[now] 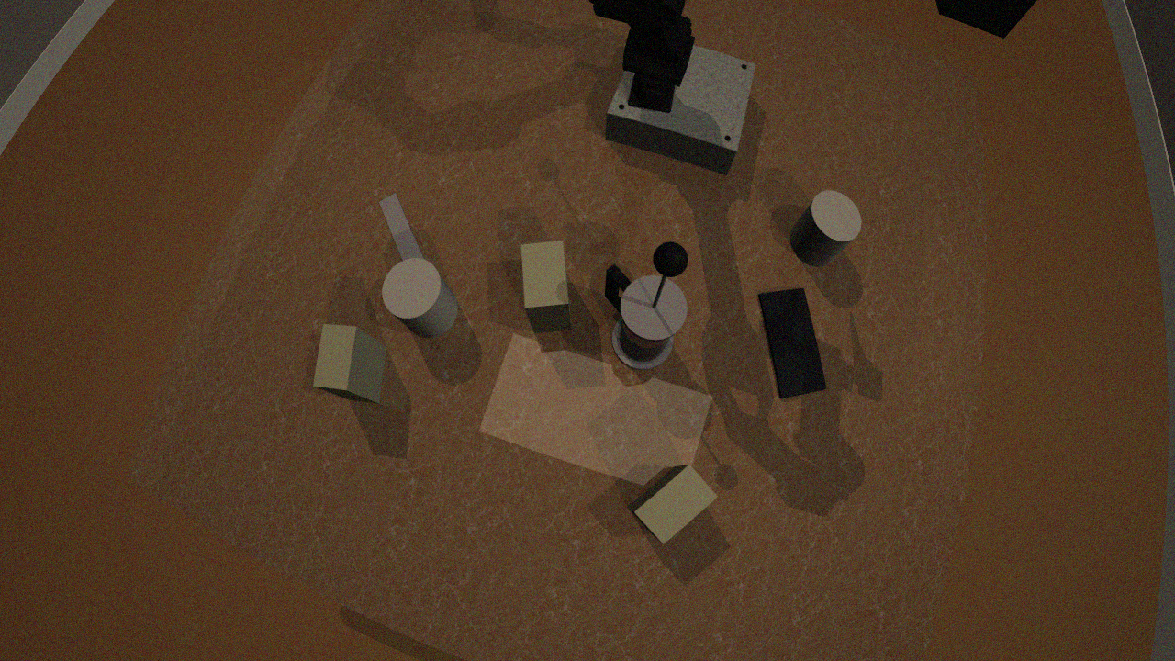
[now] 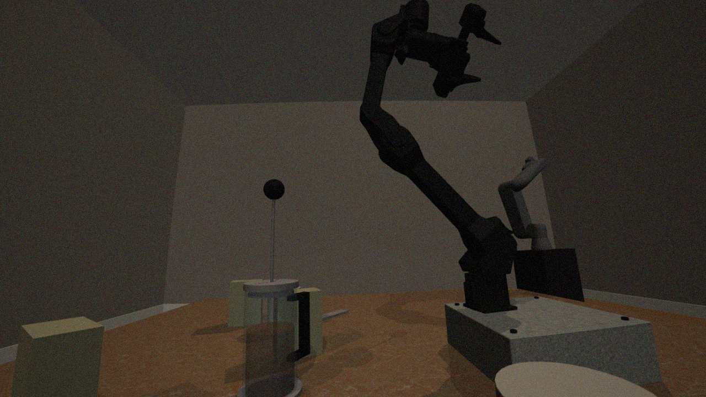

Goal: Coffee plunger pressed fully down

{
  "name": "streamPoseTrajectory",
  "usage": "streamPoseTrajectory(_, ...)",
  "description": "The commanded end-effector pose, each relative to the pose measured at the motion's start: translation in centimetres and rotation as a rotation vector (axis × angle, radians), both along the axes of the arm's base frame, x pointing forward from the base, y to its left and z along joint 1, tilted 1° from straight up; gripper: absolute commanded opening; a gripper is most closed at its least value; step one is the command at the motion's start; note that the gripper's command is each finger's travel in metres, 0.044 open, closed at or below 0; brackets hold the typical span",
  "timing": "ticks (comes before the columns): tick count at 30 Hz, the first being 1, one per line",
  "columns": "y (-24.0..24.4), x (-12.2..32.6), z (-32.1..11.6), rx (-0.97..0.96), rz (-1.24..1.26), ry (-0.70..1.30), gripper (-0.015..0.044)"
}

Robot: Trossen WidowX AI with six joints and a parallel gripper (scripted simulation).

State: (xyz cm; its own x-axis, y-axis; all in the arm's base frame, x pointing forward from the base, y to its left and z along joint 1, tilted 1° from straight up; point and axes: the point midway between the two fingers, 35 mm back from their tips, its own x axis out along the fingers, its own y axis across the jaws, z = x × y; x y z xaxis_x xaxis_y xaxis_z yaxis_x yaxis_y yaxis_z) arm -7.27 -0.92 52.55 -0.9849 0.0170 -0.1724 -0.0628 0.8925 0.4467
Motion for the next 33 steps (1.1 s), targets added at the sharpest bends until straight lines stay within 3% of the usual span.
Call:
streamPoseTrajectory(1,0.1,-0.1,0.0,0.006,-0.008,-0.001,0.0426)
streamPoseTrajectory(9,4.0,-2.7,-0.8,0.273,-0.273,-0.083,0.0440)
streamPoseTrajectory(18,11.9,-3.0,-2.7,0.581,-0.624,-0.351,0.0440)
streamPoseTrajectory(25,18.0,0.5,-4.7,0.766,-0.828,-0.662,0.0440)
streamPoseTrajectory(33,22.8,8.1,-7.7,0.856,-0.976,-1.099,0.0440)
